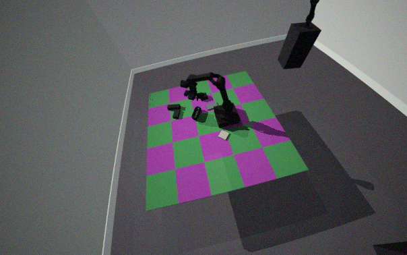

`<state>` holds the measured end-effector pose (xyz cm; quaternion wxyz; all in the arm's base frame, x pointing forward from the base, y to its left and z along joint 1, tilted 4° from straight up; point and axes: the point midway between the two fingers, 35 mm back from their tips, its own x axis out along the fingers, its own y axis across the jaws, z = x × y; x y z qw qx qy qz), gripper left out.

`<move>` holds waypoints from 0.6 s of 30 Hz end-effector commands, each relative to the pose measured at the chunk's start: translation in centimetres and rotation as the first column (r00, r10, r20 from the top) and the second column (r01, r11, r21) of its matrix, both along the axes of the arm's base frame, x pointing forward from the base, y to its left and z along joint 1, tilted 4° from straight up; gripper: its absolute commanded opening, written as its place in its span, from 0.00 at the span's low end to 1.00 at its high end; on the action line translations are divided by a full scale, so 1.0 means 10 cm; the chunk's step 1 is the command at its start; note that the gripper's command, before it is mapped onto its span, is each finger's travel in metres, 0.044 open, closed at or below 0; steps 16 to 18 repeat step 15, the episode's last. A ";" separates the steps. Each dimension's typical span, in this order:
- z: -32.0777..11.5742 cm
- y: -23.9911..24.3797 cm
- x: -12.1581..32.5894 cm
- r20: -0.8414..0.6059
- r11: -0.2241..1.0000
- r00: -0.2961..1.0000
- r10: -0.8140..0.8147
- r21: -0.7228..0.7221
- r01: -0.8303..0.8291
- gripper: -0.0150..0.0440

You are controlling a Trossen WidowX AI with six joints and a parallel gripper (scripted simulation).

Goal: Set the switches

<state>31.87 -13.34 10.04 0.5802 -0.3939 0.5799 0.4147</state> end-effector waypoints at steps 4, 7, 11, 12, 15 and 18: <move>0.04 0.01 -0.03 -0.014 1.000 1.000 0.004 0.006 -0.004 0.29; 0.04 0.01 -0.03 -0.014 1.000 1.000 0.004 0.006 -0.004 0.25; 0.04 0.01 -0.03 -0.014 1.000 1.000 0.004 0.006 -0.004 0.25; 0.04 0.01 -0.03 -0.014 1.000 1.000 0.004 0.006 -0.004 0.25; 0.04 0.01 -0.03 -0.014 1.000 1.000 0.004 0.006 -0.004 0.25; 0.04 0.01 -0.03 -0.014 1.000 1.000 0.004 0.006 -0.004 0.25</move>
